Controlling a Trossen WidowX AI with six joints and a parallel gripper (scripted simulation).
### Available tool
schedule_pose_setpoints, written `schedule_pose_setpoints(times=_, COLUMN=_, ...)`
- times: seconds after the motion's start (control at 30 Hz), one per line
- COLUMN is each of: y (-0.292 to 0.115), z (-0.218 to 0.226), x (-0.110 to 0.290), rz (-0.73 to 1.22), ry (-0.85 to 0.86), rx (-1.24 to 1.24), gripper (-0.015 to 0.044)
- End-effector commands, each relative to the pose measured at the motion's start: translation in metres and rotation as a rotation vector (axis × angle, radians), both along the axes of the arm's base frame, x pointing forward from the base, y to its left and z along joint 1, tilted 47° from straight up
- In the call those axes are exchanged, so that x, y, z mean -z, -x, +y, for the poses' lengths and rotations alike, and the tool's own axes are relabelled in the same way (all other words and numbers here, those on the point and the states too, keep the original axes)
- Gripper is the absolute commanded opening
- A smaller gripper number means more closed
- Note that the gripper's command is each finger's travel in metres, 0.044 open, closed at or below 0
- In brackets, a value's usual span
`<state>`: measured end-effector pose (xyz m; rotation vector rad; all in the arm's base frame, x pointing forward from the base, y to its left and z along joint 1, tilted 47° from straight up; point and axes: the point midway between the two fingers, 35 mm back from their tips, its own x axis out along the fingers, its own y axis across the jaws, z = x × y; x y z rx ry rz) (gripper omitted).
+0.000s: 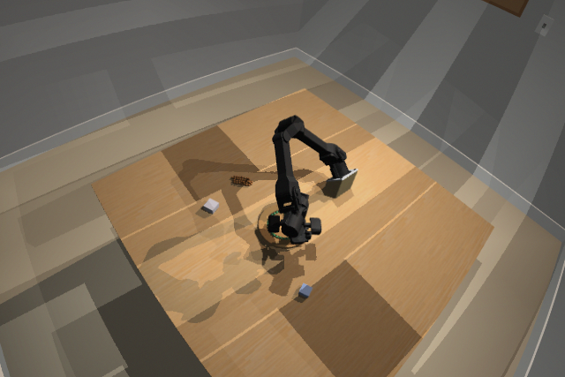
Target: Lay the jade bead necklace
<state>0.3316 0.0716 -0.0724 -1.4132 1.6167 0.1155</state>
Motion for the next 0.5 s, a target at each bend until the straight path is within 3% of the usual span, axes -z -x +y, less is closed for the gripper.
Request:
schedule_pose_setpoints(times=0.0, y=0.0009, z=-0.0025, x=0.0039, rz=0.007, ry=0.0, rx=-0.001, gripper=0.0)
schedule_pose_setpoints(times=0.03, y=0.0009, z=-0.0025, x=0.0039, rz=0.007, ry=0.0, rx=-0.001, gripper=0.0)
schedule_pose_setpoints(times=0.47, y=-0.0002, z=-0.0002, x=0.0007, rz=-0.001, ry=-0.001, rx=0.001, gripper=0.0341)
